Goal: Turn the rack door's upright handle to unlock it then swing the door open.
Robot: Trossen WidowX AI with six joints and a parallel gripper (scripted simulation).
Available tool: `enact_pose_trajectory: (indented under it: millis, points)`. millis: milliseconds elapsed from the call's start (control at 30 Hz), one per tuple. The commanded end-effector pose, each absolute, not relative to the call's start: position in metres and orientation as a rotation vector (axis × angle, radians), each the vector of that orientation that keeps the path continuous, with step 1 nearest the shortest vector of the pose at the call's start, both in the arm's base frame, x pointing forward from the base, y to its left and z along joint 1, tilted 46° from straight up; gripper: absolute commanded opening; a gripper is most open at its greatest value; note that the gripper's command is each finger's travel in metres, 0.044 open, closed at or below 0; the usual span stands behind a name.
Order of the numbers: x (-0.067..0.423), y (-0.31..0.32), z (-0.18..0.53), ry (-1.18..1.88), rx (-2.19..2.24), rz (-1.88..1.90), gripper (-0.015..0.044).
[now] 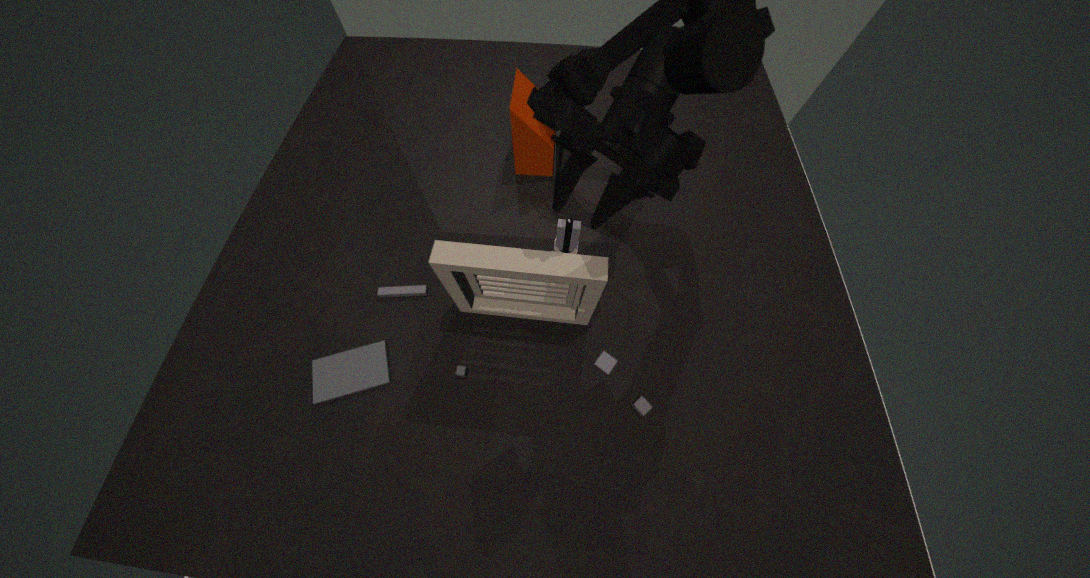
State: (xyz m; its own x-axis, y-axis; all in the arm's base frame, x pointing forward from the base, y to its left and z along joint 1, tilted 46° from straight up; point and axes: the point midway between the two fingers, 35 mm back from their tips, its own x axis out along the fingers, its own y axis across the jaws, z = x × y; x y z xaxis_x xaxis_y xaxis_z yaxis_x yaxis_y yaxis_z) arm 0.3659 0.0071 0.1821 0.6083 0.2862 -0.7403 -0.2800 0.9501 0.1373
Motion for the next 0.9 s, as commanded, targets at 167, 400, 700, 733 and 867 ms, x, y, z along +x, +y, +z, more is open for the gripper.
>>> enact_pose_trajectory:
  millis: [167,400,700,733,867]
  points:
    - [0.359,0.011,0.158,1.07,0.089,0.448,0.028]
    - [0.35,0.015,0.145,1.22,0.183,0.538,0.028]
    - [0.34,0.019,0.137,1.389,0.339,0.647,0.028]
    - [0.339,0.019,0.137,1.405,0.359,0.659,0.028]
    - [0.336,0.021,0.137,1.469,0.442,0.703,0.028]
